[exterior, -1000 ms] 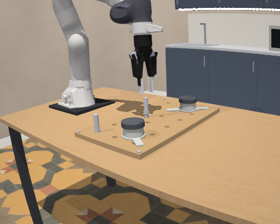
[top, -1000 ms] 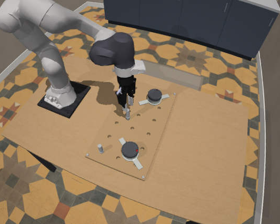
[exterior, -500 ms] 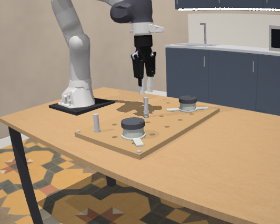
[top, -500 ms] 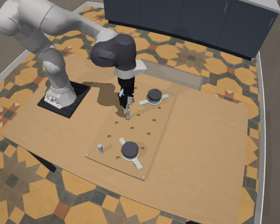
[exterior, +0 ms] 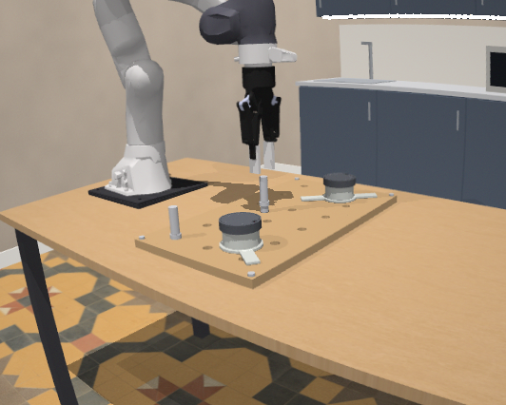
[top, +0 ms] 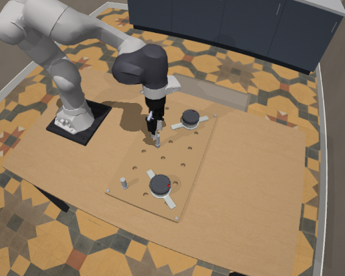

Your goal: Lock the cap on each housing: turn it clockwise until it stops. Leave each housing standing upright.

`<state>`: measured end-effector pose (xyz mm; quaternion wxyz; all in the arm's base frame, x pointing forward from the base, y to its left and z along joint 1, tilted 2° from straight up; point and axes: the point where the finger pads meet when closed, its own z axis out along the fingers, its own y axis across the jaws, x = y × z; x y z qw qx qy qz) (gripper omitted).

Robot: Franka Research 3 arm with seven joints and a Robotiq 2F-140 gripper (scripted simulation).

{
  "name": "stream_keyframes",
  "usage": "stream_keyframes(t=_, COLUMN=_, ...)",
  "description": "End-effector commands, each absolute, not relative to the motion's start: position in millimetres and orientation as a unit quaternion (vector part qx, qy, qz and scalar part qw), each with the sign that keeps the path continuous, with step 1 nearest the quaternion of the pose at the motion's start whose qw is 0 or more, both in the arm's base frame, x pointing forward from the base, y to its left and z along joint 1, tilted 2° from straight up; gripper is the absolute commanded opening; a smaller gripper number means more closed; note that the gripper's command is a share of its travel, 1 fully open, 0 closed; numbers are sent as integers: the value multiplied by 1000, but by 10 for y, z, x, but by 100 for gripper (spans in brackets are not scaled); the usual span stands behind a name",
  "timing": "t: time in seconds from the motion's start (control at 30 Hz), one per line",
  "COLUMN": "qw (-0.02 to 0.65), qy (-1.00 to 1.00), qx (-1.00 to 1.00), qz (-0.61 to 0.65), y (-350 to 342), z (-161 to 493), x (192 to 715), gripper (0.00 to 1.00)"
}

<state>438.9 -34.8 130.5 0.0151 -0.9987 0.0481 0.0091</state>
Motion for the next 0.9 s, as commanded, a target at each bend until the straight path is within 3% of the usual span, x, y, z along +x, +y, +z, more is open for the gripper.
stream_keyframes(t=0.0, qw=14, qy=39, qx=-999, qz=8, y=-346, z=1263, x=4397, gripper=36)
stream_keyframes(t=0.87, qw=14, qy=39, qx=-999, qz=8, y=-338, z=895, x=4398, gripper=36)
